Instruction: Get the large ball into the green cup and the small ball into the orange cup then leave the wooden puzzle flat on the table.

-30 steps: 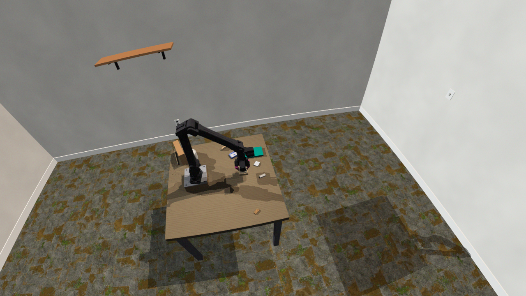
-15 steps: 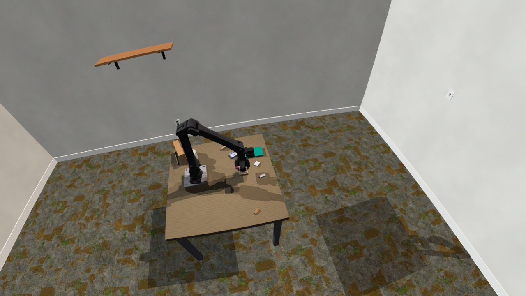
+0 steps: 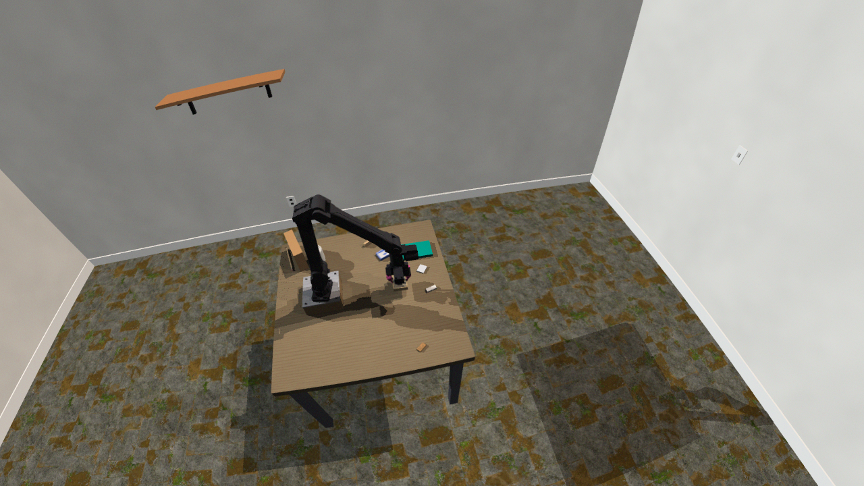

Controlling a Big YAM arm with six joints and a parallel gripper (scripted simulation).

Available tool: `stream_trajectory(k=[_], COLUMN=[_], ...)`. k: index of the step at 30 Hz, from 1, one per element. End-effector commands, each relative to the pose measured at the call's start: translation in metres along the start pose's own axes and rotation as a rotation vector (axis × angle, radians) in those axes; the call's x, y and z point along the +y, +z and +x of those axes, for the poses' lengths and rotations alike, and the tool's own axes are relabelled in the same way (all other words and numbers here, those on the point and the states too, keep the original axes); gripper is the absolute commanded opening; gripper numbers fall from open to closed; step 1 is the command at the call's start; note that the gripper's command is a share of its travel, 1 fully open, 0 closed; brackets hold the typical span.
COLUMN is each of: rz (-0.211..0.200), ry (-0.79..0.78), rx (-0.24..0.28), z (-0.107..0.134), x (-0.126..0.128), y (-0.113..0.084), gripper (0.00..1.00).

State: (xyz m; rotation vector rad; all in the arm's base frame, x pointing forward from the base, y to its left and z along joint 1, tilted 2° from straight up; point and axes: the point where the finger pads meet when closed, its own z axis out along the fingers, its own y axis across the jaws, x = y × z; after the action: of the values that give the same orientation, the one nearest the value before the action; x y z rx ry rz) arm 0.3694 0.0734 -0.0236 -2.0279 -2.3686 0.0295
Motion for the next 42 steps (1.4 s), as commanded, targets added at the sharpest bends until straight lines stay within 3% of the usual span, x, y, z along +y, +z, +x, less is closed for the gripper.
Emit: stream_trajectory(k=[1,24,42], rz=[-0.007,-0.006,-0.009], ry=[-0.009,-0.008,-0.008], rx=[-0.002,-0.002,-0.002], z=[0.002,0.003,0.003], x=[0.002,0.002,0.004], y=[0.007,0.039,0.048], gripper=[0.69,0.69,0.69])
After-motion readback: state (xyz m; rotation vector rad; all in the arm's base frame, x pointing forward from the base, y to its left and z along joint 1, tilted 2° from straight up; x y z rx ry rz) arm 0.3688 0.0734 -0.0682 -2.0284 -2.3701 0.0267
